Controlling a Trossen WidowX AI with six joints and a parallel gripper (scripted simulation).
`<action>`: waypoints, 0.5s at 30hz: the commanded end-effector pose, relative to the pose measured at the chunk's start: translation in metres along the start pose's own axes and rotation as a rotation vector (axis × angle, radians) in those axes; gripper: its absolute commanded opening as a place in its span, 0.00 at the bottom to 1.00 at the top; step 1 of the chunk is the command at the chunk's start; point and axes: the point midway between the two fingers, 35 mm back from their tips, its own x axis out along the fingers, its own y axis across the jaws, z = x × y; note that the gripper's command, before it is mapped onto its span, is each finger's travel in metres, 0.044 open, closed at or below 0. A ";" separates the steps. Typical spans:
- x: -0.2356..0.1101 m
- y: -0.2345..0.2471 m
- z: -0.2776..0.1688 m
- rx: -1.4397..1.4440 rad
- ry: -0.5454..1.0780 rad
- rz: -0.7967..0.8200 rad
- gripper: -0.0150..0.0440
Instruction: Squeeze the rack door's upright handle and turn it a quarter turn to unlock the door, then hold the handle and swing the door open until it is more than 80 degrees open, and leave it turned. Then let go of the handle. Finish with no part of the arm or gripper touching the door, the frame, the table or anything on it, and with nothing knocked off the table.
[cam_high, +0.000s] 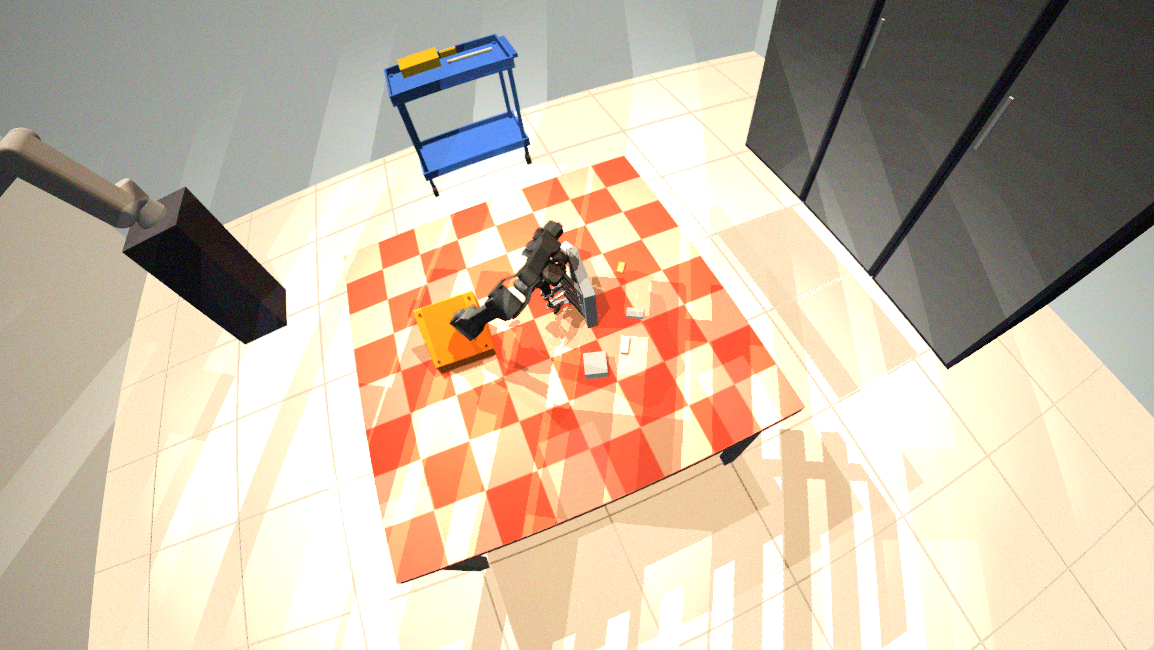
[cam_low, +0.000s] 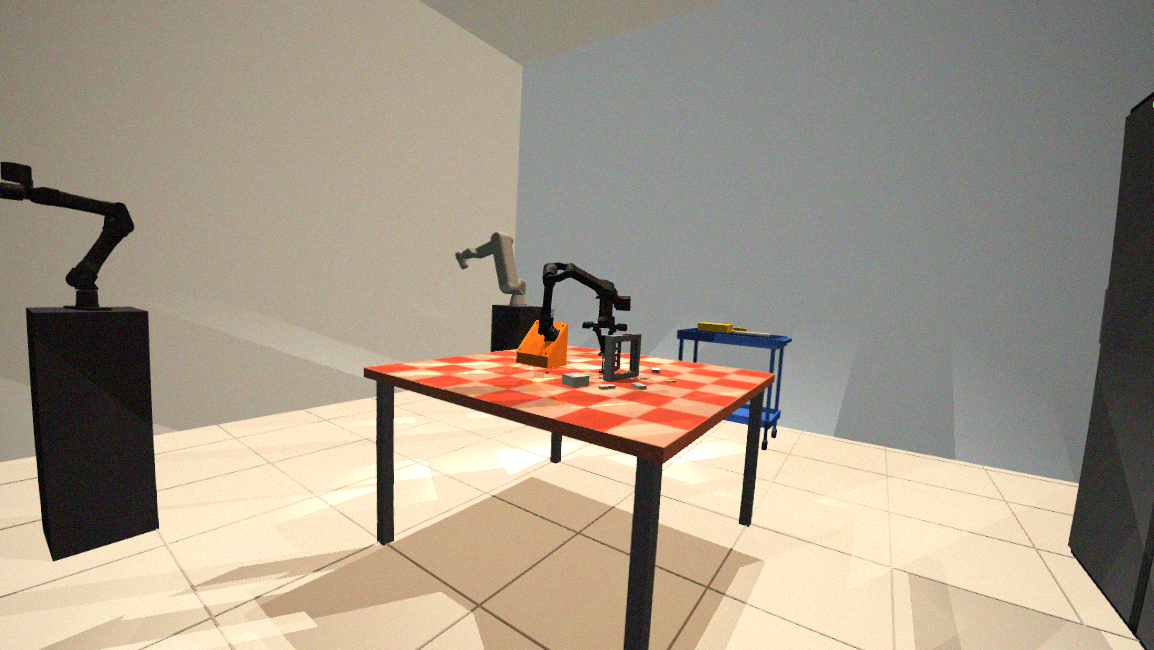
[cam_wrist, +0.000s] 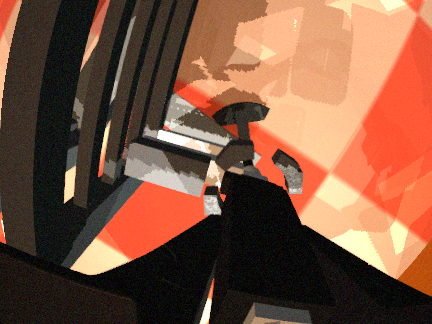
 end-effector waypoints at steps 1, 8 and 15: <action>0.001 -0.007 0.003 -0.086 -0.006 0.003 0.28; 0.001 -0.023 0.009 -0.218 -0.006 0.001 0.28; 0.001 -0.038 0.017 -0.344 -0.006 0.000 0.28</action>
